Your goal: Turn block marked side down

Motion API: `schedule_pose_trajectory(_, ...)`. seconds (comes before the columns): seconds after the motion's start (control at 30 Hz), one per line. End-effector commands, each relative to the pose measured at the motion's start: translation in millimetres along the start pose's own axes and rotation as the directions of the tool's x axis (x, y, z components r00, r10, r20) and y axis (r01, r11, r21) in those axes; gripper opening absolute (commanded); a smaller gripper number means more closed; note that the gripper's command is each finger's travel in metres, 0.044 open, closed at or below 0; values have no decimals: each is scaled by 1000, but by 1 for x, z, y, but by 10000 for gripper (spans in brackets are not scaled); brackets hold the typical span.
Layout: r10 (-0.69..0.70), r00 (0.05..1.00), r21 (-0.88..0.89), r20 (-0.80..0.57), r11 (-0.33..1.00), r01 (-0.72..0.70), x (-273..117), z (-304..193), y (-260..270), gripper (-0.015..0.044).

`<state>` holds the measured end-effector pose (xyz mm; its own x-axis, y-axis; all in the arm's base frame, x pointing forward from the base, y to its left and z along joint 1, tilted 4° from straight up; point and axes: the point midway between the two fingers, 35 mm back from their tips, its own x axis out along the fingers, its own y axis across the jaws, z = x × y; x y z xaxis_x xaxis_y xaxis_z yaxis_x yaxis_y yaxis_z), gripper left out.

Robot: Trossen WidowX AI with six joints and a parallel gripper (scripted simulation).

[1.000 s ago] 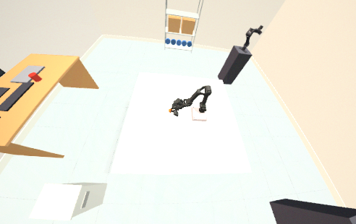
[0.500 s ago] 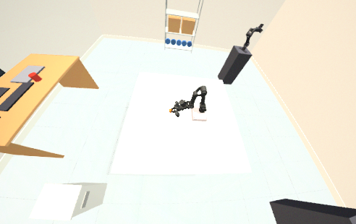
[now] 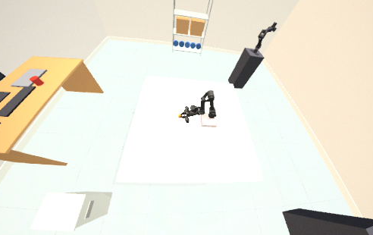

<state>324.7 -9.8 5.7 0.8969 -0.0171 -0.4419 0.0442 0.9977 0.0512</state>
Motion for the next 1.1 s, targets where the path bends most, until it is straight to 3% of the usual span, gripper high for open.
schedule_pose_trajectory(0.0,-5,1000,3,0,1000,5,0,-1,-1,0)
schedule_pose_trajectory(0.23,-5,1000,3,0,1000,5,0,-1,-1,0)
schedule_pose_trajectory(0.8,-5,1000,3,0,1000,5,0,-1,-1,440)
schedule_pose_trajectory(1.07,-5,1000,3,0,1000,5,0,-1,-1,440)
